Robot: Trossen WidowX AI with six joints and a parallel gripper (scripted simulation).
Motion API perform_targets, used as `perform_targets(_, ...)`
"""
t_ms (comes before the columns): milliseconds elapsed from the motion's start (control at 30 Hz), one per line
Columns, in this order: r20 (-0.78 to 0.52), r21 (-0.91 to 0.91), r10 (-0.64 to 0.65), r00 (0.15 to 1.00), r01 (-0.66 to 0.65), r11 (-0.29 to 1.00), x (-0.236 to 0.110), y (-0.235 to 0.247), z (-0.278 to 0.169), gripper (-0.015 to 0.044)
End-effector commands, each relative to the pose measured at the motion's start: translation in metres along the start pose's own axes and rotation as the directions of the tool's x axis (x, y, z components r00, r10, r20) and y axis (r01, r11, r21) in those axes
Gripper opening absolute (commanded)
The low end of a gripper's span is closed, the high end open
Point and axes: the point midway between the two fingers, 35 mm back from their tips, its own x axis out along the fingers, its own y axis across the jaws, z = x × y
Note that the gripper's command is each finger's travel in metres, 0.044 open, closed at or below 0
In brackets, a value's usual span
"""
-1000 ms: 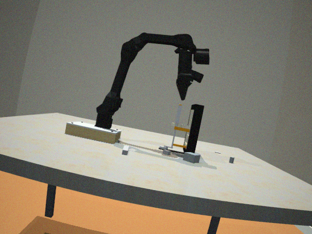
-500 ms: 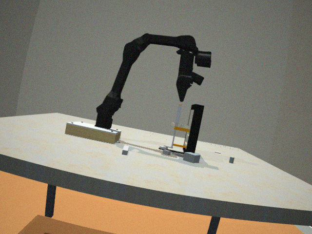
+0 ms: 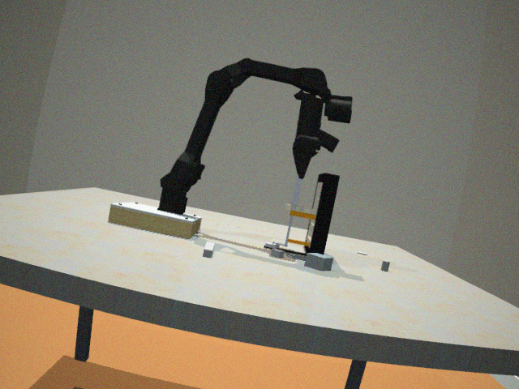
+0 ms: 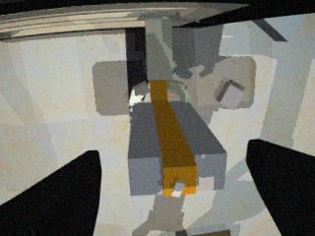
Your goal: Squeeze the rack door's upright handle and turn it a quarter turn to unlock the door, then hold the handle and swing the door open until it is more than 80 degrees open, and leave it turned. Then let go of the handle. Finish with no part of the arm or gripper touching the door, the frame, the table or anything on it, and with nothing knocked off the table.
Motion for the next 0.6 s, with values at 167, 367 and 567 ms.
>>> perform_targets(167, -0.020, 0.007, -0.004, 1.000, 0.004, 1.000, 0.017, 0.000, -0.002, 0.0288)
perform_targets(367, -0.029, 0.008, -0.006, 1.000, 0.006, 1.000, 0.027, 0.000, -0.003, 0.0288)
perform_targets(567, -0.036, 0.010, -0.007, 0.999, 0.007, 1.000, 0.036, 0.000, -0.004, 0.0288)
